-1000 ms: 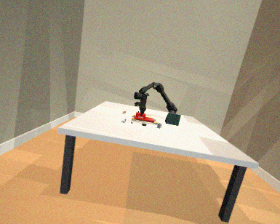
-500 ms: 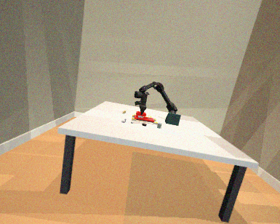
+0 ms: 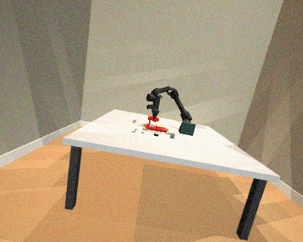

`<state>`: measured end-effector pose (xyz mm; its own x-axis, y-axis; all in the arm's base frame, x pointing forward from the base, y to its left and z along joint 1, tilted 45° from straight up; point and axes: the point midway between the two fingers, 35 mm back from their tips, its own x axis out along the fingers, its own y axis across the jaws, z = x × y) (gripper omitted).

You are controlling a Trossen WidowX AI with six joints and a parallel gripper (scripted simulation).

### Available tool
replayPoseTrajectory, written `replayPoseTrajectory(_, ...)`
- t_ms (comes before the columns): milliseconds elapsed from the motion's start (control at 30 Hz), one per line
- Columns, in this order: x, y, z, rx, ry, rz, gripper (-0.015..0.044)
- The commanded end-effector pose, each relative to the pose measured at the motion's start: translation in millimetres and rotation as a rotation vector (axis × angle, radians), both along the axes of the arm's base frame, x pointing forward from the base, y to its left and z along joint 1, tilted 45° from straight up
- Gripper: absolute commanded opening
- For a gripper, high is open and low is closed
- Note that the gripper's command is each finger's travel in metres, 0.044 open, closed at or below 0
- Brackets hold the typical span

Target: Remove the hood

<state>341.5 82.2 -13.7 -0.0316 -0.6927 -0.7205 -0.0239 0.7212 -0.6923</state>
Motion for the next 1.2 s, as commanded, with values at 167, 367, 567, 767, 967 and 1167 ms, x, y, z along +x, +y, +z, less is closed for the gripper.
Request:
replayPoseTrajectory(167,1.3,-10.5,12.5,0.002,-0.003,0.001,0.0000)
replayPoseTrajectory(367,2.0,-32.9,38.1,0.006,-0.006,0.002,0.0000)
replayPoseTrajectory(567,-0.2,-56.9,64.4,0.009,-0.005,0.002,0.0000)
replayPoseTrajectory(767,-5.8,-80.3,88.8,0.009,-0.005,0.001,0.0000)
replayPoseTrajectory(967,-14.7,-103.1,111.7,0.006,-0.004,0.000,0.0000)
replayPoseTrajectory(1167,-26.6,-125.1,133.1,0.001,-0.003,-0.002,0.0000)
